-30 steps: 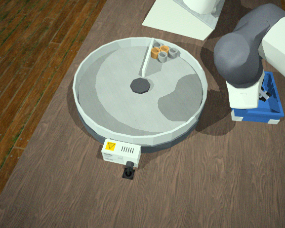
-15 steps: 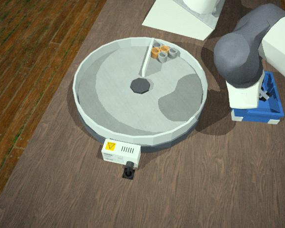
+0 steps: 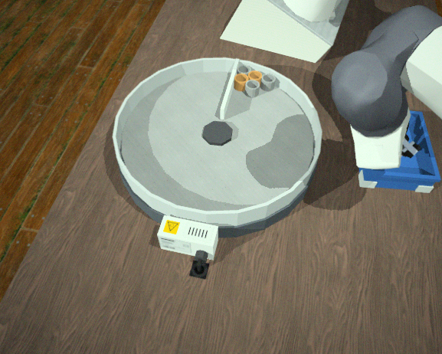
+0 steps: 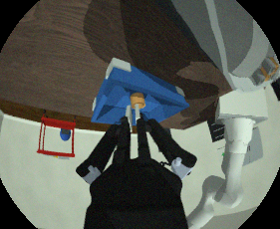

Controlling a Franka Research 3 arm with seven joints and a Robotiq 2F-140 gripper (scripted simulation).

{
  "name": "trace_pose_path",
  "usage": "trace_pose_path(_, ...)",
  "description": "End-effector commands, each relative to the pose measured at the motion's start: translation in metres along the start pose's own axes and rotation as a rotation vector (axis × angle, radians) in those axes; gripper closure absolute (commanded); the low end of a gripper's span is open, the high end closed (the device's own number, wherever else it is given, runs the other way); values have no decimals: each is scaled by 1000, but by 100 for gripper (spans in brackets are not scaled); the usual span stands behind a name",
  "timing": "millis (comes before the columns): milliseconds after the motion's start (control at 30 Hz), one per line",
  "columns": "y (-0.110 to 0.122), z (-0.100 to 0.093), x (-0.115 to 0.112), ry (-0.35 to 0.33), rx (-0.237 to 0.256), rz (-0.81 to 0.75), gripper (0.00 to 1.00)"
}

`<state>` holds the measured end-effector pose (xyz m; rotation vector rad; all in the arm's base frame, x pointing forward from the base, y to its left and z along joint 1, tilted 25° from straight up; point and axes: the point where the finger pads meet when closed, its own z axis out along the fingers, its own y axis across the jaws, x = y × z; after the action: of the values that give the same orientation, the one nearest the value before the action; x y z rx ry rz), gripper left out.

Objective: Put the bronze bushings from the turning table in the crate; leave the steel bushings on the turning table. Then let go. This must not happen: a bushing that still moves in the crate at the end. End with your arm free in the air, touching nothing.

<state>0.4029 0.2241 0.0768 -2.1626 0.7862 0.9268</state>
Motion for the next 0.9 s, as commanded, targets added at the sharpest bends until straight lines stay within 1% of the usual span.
trace_pose_path(0,-1,0,1,2,1,-7,93)
trace_pose_path(733,-1,0,1,2,1,-7,93)
trace_pose_path(867,-1,-4,-3,2,1,-7,93)
